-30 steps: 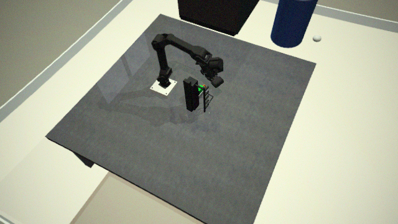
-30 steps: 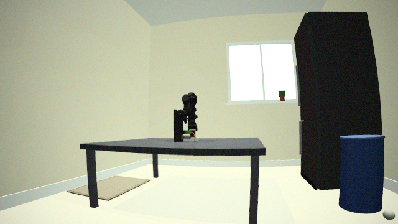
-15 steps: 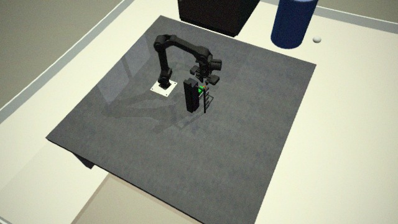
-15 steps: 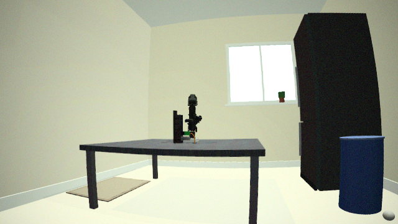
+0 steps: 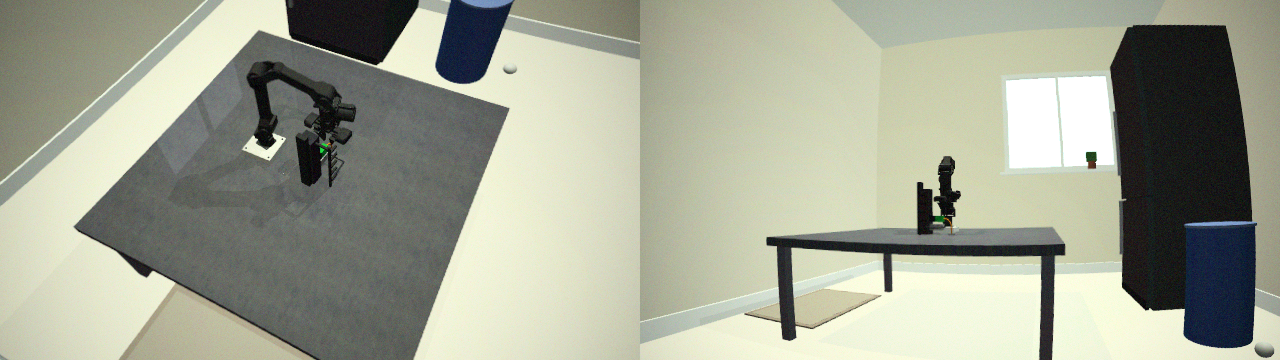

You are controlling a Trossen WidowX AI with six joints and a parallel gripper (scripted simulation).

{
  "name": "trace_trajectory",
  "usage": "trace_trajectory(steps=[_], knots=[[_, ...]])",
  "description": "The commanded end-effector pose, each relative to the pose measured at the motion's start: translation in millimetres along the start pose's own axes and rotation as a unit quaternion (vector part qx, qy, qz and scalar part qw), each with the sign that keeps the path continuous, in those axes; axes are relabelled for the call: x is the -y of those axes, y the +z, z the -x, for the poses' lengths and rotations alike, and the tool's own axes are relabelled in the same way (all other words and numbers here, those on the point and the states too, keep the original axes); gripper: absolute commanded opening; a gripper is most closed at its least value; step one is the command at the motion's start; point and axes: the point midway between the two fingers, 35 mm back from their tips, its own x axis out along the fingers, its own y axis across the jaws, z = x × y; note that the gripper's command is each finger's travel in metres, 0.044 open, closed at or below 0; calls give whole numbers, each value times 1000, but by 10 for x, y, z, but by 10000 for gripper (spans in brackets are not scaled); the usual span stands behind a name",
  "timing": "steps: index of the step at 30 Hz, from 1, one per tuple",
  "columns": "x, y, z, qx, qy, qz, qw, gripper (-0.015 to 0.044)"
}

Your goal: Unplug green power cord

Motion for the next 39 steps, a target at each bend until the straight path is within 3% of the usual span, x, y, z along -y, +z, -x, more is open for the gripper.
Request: trace_trajectory(steps=[1,31,35,39], knots=[[-21,-81,-9,-3,3,2,1000,160],[-38,-269,-130,-4,3,2,1000,160],[-31,-262,-102,-2,1,0,1000,55],[-31,-262,-102,-2,1,0,1000,28]])
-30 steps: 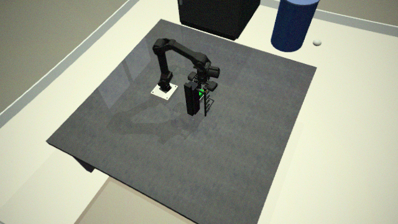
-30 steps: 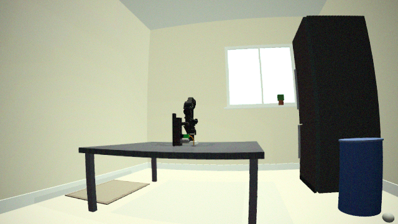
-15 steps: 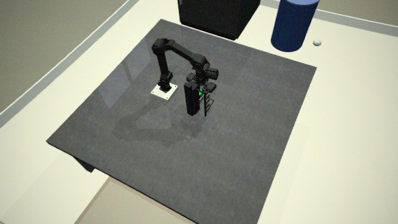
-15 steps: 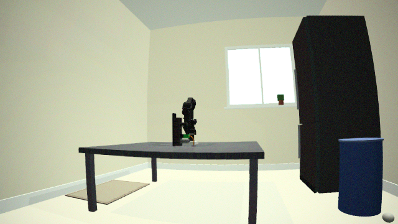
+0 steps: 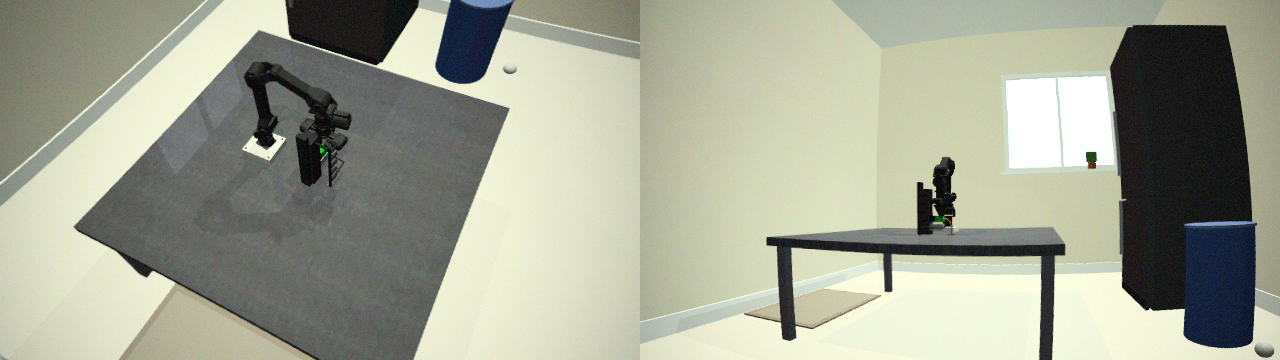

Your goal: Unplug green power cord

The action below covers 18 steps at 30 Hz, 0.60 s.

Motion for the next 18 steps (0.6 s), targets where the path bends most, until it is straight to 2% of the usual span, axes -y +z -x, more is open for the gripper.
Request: trace_trajectory(steps=[1,5,18], knots=[[3,0,4,0,-1,0,1000,22],[4,3,4,0,-1,0,1000,0],[23,176,6,1,0,0,1000,0]])
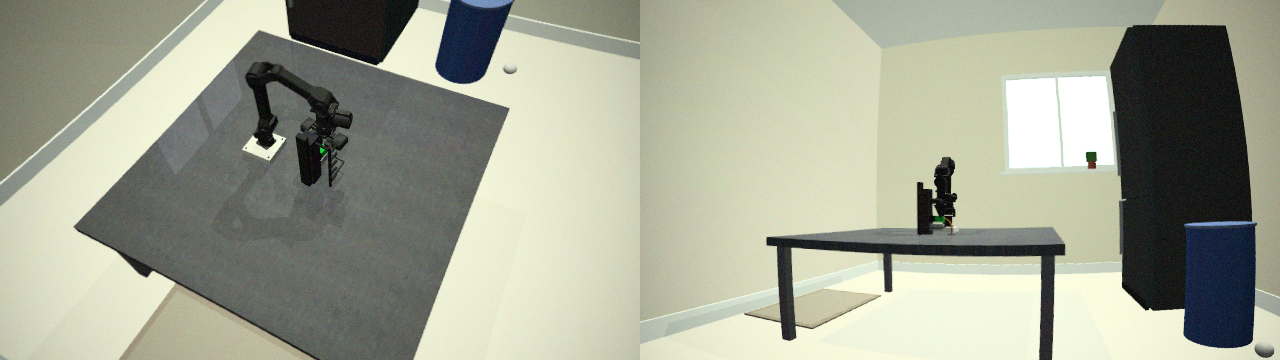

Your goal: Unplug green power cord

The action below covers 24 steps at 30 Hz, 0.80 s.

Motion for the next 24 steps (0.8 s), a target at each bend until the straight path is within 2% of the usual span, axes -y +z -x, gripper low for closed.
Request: trace_trajectory(steps=[1,24], knots=[[11,176,13,18,0,6,1000,0],[-27,539,41,19,1,7,1000,0]])
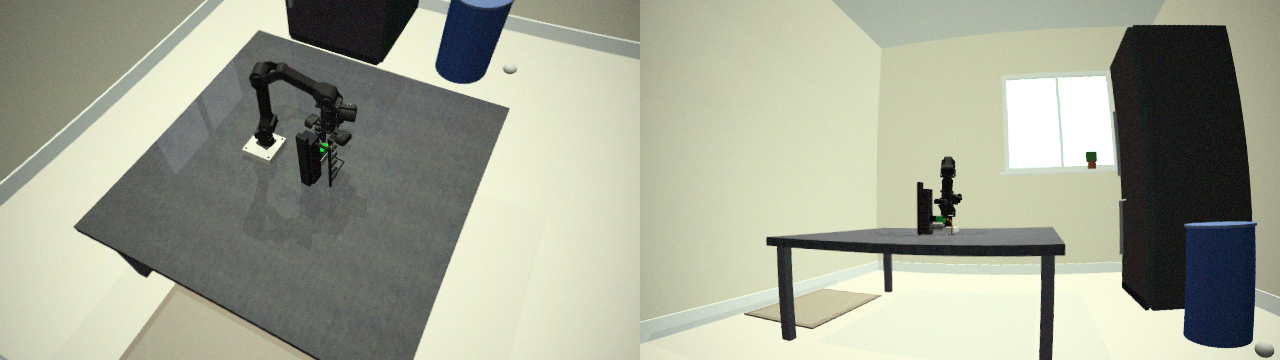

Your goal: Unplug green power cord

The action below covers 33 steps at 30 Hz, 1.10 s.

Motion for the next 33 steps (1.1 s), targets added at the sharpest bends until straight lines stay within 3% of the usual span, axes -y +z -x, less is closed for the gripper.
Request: trace_trajectory(steps=[1,6,7,12,33], knots=[[-31,304,54,39,-1,19,999,0],[-54,379,70,39,-1,19,999,0],[-34,173,19,25,6,1,1000,26],[-34,173,19,25,6,1,1000,157],[-22,117,115,37,0,19,999,160]])
